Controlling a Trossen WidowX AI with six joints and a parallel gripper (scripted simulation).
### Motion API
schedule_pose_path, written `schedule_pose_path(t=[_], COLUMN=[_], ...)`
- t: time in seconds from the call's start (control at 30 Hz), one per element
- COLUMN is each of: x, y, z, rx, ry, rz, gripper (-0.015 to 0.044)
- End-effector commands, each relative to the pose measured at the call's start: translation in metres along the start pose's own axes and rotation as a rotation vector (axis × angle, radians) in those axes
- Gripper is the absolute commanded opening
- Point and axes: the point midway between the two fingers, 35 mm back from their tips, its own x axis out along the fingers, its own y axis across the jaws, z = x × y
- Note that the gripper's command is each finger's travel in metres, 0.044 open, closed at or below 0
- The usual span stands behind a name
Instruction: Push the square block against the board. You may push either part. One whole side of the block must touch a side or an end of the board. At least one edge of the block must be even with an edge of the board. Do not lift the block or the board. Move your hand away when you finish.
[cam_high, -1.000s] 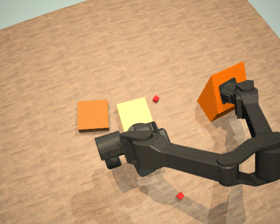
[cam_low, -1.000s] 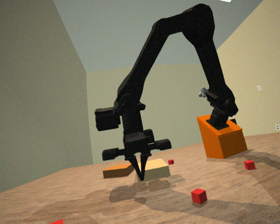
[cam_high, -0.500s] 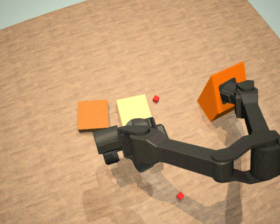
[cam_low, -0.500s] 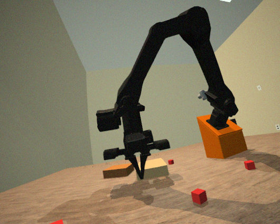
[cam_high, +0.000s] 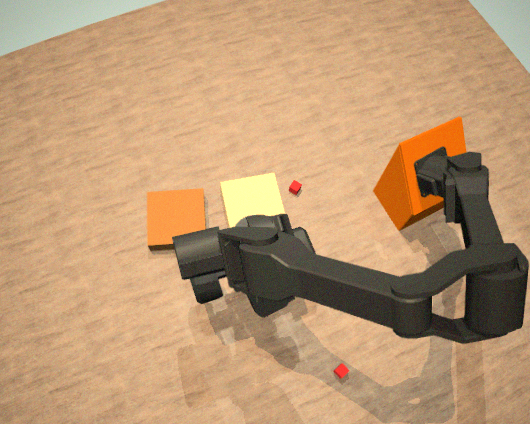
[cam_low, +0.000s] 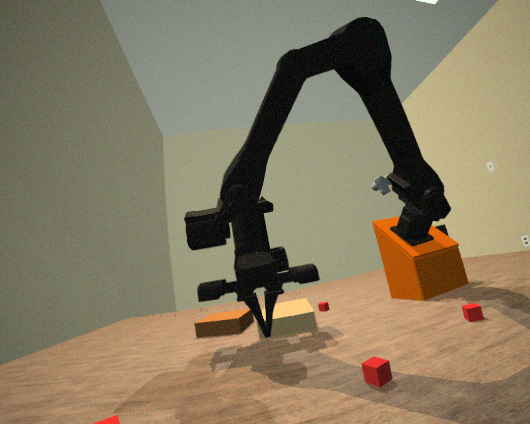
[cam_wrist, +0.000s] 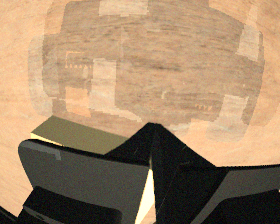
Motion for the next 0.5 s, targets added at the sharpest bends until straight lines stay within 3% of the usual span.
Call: schedule_pose_path(t=[0.0,0.47], x=[0.0,0.0], y=[0.0,0.0], z=[-0.006,-0.019], rx=[-0.001,-0.001], ry=[0.006,0.008], rz=[0.0,0.0], gripper=[0.0,0.0])
